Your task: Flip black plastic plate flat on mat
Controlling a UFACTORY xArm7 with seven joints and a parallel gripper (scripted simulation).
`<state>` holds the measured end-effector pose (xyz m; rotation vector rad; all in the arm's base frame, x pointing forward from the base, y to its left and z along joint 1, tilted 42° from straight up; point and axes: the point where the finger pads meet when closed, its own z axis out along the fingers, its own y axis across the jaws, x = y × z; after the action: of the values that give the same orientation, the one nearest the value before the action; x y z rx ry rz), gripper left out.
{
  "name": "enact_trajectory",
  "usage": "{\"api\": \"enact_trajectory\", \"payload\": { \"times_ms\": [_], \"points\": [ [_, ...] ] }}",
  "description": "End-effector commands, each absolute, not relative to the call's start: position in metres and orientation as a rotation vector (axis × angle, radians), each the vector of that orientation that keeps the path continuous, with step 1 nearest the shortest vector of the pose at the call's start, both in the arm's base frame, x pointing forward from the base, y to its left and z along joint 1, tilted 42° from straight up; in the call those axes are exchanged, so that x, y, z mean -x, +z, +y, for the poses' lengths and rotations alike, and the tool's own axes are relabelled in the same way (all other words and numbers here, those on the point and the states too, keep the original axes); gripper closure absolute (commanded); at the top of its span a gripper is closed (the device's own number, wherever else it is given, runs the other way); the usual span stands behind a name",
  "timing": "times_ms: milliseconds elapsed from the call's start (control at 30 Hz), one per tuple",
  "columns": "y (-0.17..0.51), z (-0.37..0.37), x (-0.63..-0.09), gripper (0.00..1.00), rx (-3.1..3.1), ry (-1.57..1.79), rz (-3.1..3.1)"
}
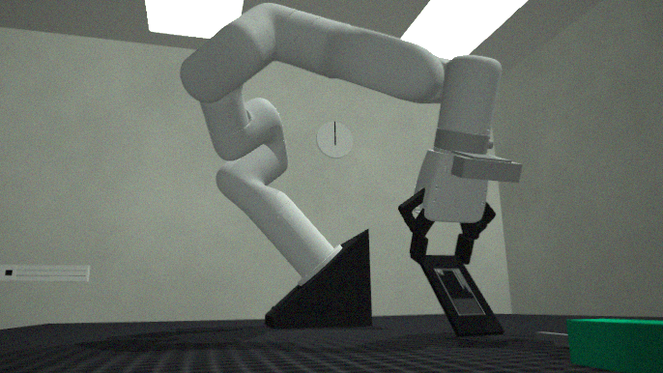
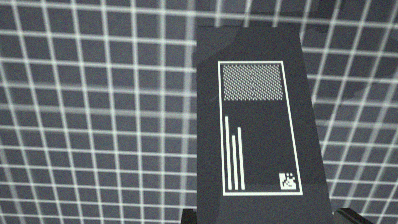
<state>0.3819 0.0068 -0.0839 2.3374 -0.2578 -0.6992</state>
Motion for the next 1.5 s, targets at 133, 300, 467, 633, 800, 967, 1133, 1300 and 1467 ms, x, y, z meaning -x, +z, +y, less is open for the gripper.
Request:
{"api": "enact_trajectory", "payload": {
  "times_ms": [133,300,467,633,800,967,1133,1300,1467],
  "points": [
    [-0.078,0.014,-0.398,0.18,-2.347,-0.666,-0.244],
    [-0.077,0.014,-0.399,0.18,-2.347,-0.665,-0.243],
    [-0.074,0.017,-0.412,0.18,-2.354,-0.635,-0.232],
    [-0.073,0.018,-0.417,0.18,-2.356,-0.625,-0.228],
    [-0.072,0.019,-0.429,0.18,-2.361,-0.604,-0.22],
    [-0.071,0.019,-0.432,0.18,-2.361,-0.602,-0.22],
    [-0.071,0.02,-0.446,0.18,-2.368,-0.573,-0.209],
    [-0.071,0.02,-0.45,0.18,-2.369,-0.563,-0.205],
    [-0.071,0.019,-0.459,0.18,-2.374,-0.541,-0.197]
  ]
}}
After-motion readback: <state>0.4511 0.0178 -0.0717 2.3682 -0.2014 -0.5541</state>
